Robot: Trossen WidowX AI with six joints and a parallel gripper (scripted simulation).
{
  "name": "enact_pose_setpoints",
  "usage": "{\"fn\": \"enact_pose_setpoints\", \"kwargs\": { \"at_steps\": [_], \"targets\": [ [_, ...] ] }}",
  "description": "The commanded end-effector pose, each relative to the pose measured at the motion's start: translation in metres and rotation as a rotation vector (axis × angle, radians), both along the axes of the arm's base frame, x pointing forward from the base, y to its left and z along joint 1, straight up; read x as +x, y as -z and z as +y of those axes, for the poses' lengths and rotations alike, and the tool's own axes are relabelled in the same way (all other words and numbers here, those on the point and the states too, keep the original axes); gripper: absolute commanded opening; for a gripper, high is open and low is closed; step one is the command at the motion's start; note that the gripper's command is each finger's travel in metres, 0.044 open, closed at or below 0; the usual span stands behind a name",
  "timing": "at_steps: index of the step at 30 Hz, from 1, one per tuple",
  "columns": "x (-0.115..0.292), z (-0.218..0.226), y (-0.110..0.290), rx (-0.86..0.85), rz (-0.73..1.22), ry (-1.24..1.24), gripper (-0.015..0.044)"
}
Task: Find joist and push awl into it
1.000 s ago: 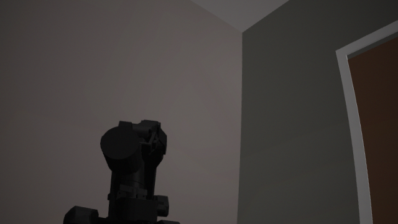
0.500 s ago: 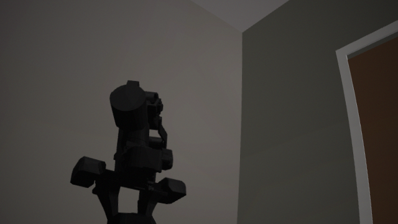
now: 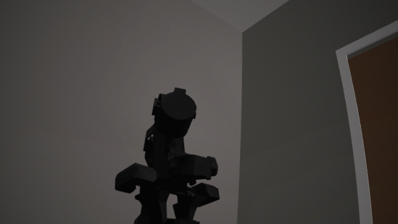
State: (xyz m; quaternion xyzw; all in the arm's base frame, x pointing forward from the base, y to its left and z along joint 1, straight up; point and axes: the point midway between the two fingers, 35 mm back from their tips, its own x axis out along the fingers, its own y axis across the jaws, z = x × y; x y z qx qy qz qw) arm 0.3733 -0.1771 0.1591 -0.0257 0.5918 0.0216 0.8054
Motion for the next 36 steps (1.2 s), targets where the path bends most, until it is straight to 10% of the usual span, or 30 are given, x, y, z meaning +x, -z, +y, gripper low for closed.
{"fn": "enact_pose_setpoints", "kwargs": {
  "at_steps": [1, 36],
  "targets": [
    [0.008, 0.025, -0.001, -0.003, -0.006, -0.064, 0.0000],
    [0.005, 0.266, 0.012, 0.002, -0.007, -0.655, 0.0000]
  ]
}}
